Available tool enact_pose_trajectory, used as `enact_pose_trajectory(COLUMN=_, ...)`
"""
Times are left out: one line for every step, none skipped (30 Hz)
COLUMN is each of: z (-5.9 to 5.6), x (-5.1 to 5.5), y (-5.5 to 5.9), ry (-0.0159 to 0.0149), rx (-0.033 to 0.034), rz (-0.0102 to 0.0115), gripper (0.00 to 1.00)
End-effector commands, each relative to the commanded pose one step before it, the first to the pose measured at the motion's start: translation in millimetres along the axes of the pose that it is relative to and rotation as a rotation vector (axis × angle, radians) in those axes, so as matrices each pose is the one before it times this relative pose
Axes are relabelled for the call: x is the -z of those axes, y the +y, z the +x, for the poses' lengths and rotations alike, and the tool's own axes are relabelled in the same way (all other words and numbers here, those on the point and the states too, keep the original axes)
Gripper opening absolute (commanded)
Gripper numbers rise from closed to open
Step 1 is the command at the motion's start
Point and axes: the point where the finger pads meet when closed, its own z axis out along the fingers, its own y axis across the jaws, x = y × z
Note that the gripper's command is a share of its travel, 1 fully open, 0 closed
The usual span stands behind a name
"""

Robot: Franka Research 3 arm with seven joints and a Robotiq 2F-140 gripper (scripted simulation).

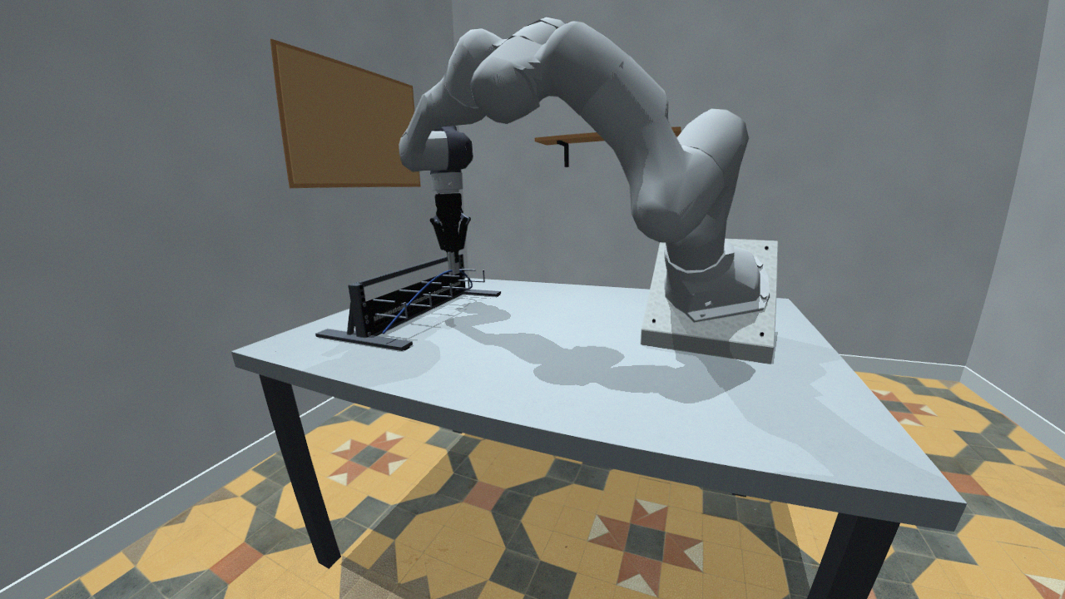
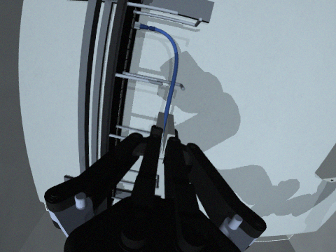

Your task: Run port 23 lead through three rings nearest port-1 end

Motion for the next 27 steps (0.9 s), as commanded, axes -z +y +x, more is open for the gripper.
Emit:
enact_pose_trajectory(z=-0.76, x=0.63, y=-0.05, ry=-0.00120, rx=-0.00247, rz=-0.00131, gripper=0.00)
enact_pose_trajectory(z=0.00, x=0.00, y=0.00, ry=0.00000, rx=0.00000, rz=0.00000, gripper=0.00)
enact_pose_trajectory(z=0.00, x=-0.01, y=0.00, ry=0.00000, rx=0.00000, rz=0.00000, gripper=0.00)
enact_pose_trajectory(z=0.00, x=-0.01, y=0.00, ry=0.00000, rx=0.00000, rz=0.00000, gripper=0.00)
enact_pose_trajectory(z=0.00, x=-0.03, y=0.00, ry=0.00000, rx=0.00000, rz=0.00000, gripper=0.00)
enact_pose_trajectory(z=0.00, x=-0.04, y=0.00, ry=0.00000, rx=0.00000, rz=0.00000, gripper=0.00)
enact_pose_trajectory(z=0.00, x=-0.06, y=0.00, ry=0.00000, rx=0.00000, rz=0.00000, gripper=0.00)
enact_pose_trajectory(z=0.00, x=0.00, y=0.00, ry=0.00000, rx=0.00000, rz=0.00000, gripper=0.00)
enact_pose_trajectory(z=0.00, x=0.00, y=0.00, ry=0.00000, rx=0.00000, rz=0.00000, gripper=0.00)
enact_pose_trajectory(z=0.00, x=-0.08, y=0.00, ry=0.00000, rx=0.00000, rz=0.00000, gripper=0.00)
enact_pose_trajectory(z=0.00, x=-0.11, y=0.00, ry=0.00000, rx=0.00000, rz=0.00000, gripper=0.00)
enact_pose_trajectory(z=0.00, x=-0.14, y=0.00, ry=0.00000, rx=0.00000, rz=0.00000, gripper=0.00)
enact_pose_trajectory(z=0.00, x=-0.17, y=0.00, ry=0.00000, rx=0.00000, rz=0.00000, gripper=0.00)
enact_pose_trajectory(z=0.00, x=-0.20, y=0.00, ry=0.00000, rx=0.00000, rz=0.00000, gripper=0.00)
enact_pose_trajectory(z=0.00, x=-0.23, y=0.00, ry=0.00000, rx=0.00000, rz=0.00000, gripper=0.00)
enact_pose_trajectory(z=0.00, x=-0.27, y=0.00, ry=0.00000, rx=0.00000, rz=0.00000, gripper=0.00)
enact_pose_trajectory(z=0.00, x=-0.30, y=0.00, ry=0.00000, rx=0.00000, rz=0.00000, gripper=0.00)
enact_pose_trajectory(z=0.00, x=-0.34, y=0.00, ry=0.00000, rx=0.00000, rz=0.00000, gripper=0.00)
enact_pose_trajectory(z=0.00, x=-0.38, y=0.00, ry=0.00000, rx=0.00000, rz=0.00000, gripper=0.00)
enact_pose_trajectory(z=0.00, x=-0.42, y=0.00, ry=0.00000, rx=0.00000, rz=0.00000, gripper=0.00)
enact_pose_trajectory(z=0.00, x=-0.46, y=0.00, ry=0.00000, rx=0.00000, rz=0.00000, gripper=0.00)
enact_pose_trajectory(z=0.00, x=-0.50, y=0.00, ry=0.00000, rx=0.00000, rz=0.00000, gripper=0.00)
enact_pose_trajectory(z=0.00, x=-0.54, y=0.00, ry=0.00000, rx=0.00000, rz=0.00000, gripper=0.00)
enact_pose_trajectory(z=0.00, x=-0.58, y=0.00, ry=0.00000, rx=0.00000, rz=0.00000, gripper=0.00)
enact_pose_trajectory(z=0.00, x=0.00, y=0.00, ry=0.00000, rx=0.00000, rz=0.00000, gripper=0.00)
enact_pose_trajectory(z=0.00, x=0.00, y=0.00, ry=0.00000, rx=0.00000, rz=0.00000, gripper=0.00)
enact_pose_trajectory(z=0.00, x=-0.62, y=0.00, ry=0.00000, rx=0.00000, rz=0.00000, gripper=0.00)
